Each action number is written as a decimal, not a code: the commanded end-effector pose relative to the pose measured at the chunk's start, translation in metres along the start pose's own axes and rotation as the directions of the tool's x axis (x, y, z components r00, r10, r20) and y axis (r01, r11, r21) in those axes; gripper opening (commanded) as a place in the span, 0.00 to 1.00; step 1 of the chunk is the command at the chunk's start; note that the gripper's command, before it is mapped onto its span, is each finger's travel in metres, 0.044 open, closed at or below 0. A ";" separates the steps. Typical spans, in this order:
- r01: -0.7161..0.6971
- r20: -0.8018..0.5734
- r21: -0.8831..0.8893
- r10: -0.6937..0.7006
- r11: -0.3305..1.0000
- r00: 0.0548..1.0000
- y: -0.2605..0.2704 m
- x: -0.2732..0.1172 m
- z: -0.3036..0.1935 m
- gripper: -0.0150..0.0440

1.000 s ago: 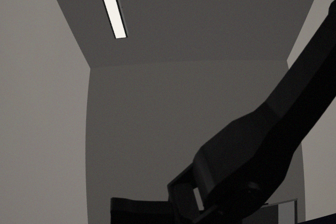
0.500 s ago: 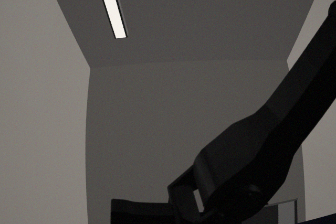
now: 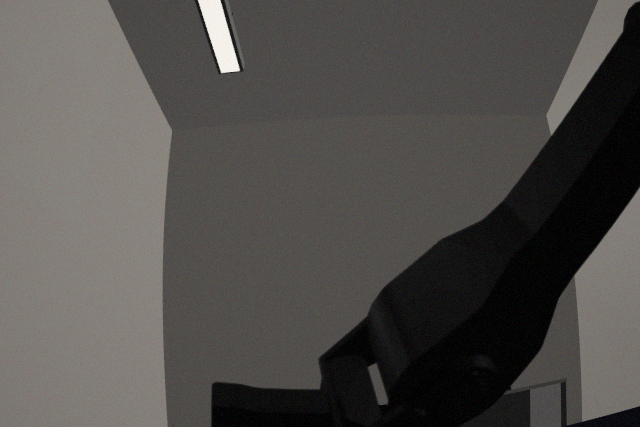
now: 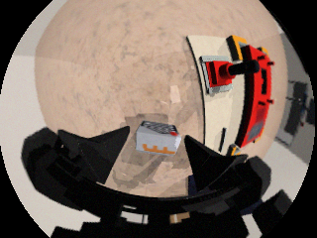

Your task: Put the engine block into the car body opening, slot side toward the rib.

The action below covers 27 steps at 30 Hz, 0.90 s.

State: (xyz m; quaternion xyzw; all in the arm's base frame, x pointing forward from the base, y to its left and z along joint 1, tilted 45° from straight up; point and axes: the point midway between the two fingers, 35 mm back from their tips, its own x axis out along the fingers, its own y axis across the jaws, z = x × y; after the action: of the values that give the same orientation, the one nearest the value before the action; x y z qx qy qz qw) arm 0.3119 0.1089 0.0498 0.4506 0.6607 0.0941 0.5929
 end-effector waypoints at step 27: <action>0.020 -0.015 0.011 -0.020 1.000 1.000 -0.001 -0.041 0.001 1.00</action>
State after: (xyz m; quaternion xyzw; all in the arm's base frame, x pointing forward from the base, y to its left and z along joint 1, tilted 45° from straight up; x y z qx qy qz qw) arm 0.3083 0.0781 0.0783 0.4459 0.6696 0.0888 0.5873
